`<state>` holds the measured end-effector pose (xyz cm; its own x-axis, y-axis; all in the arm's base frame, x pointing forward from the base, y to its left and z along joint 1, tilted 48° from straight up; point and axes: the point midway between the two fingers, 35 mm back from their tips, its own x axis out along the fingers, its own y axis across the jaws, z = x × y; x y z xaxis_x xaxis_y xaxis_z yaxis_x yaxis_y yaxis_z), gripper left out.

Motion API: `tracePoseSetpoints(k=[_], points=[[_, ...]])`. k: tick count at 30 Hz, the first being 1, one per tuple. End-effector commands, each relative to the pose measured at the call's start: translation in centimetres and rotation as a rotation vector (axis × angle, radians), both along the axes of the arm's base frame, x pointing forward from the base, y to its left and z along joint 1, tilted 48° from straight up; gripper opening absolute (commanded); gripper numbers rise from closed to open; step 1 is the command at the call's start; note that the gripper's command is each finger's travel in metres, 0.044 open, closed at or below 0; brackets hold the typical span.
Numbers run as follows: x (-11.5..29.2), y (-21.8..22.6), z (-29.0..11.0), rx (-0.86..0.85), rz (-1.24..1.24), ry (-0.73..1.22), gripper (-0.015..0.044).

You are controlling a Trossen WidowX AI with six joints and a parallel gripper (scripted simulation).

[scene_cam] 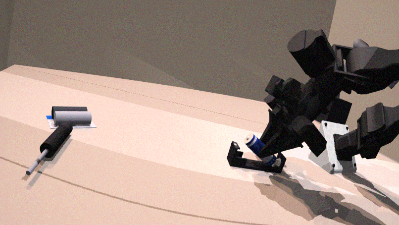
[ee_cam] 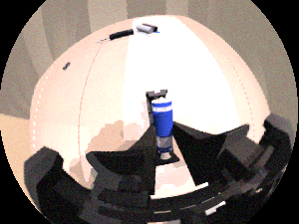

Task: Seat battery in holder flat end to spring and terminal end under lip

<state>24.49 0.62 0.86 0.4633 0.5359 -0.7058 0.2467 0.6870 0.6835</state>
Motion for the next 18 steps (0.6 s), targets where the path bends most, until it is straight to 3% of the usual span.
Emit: tracePoseSetpoints(k=[1, 18], points=[[-0.64, 0.18, 0.05, 0.0, 0.004, 0.001, 0.0077], [-0.48, 0.23, -0.13, 0.007, 0.053, 0.053, 0.0077]])
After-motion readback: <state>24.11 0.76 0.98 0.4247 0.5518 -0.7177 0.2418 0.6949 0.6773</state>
